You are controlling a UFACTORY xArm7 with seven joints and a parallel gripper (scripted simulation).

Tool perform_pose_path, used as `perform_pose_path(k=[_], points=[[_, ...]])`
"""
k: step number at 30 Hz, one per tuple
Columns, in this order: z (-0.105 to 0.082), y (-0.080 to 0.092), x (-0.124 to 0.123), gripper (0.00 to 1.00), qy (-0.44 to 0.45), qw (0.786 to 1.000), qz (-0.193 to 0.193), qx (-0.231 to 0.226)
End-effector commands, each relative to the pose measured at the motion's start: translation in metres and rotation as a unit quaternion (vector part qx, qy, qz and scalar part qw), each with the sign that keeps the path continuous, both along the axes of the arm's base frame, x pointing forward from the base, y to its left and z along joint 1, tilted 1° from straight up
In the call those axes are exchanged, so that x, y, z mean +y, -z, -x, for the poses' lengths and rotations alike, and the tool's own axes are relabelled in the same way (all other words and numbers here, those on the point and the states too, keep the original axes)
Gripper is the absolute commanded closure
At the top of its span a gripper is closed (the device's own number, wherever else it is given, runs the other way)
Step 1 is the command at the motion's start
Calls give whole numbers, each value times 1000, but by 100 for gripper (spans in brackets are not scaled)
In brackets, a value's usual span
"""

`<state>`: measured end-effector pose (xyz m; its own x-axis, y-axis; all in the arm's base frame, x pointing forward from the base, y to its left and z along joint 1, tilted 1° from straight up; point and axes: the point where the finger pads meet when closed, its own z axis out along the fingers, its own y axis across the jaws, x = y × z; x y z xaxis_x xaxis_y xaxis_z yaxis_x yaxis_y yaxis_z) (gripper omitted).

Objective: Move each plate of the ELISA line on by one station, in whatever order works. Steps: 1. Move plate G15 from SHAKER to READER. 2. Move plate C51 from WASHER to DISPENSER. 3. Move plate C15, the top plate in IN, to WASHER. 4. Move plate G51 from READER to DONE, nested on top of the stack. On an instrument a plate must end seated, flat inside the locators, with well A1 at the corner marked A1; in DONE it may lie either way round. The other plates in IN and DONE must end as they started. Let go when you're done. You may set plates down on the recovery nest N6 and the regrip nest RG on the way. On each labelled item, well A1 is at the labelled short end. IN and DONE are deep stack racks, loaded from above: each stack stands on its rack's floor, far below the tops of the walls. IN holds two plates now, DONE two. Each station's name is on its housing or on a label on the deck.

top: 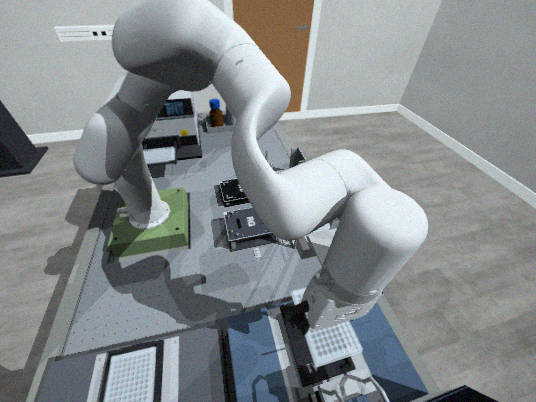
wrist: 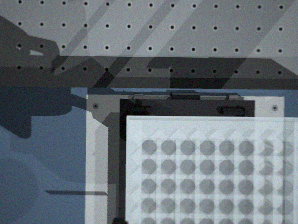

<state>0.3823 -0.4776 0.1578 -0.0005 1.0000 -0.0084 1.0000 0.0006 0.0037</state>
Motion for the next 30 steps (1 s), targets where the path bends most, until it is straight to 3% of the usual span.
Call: perform_pose_path(k=[1,30], points=[[-1,3,-1,100,0,1000,2,-2],[-1,37,-2,100,0,1000,2,-2]])
